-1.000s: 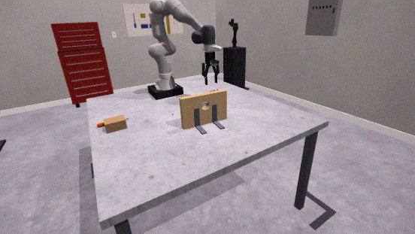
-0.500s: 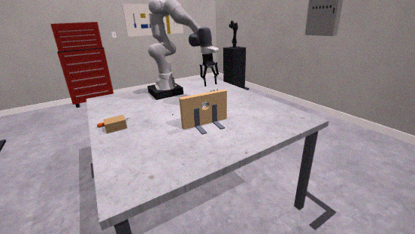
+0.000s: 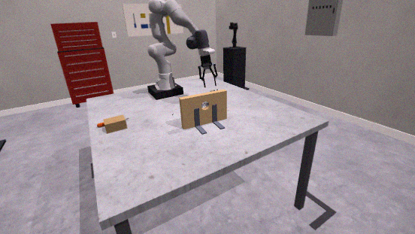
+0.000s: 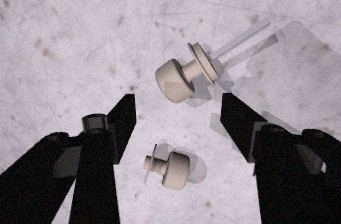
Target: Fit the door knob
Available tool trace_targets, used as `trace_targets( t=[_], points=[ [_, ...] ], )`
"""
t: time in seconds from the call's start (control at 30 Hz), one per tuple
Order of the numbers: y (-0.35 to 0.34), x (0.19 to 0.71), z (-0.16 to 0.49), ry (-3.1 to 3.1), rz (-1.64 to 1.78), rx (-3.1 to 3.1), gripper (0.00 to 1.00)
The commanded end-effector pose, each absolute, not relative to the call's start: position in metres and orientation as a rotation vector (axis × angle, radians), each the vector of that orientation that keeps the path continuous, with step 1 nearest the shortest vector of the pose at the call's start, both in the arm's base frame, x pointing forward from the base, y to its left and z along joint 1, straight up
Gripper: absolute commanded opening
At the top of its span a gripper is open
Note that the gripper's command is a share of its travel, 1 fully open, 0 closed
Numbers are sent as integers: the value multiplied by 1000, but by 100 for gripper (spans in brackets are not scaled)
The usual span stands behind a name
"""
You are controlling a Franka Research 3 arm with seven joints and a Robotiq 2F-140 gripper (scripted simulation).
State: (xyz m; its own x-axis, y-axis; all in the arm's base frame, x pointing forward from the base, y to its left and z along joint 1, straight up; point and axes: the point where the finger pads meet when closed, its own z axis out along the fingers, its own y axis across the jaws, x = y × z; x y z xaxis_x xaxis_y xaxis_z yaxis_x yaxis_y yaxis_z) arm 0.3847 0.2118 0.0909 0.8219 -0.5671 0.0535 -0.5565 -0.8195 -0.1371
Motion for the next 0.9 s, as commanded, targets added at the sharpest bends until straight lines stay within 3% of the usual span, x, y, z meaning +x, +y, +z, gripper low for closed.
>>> trace_targets(
  t=[0.0, 0.87],
  points=[
    [216, 390, 90, 1153, -209, -2776, 57],
    [216, 378, 68, 1758, -320, -2328, 57]
  ],
)
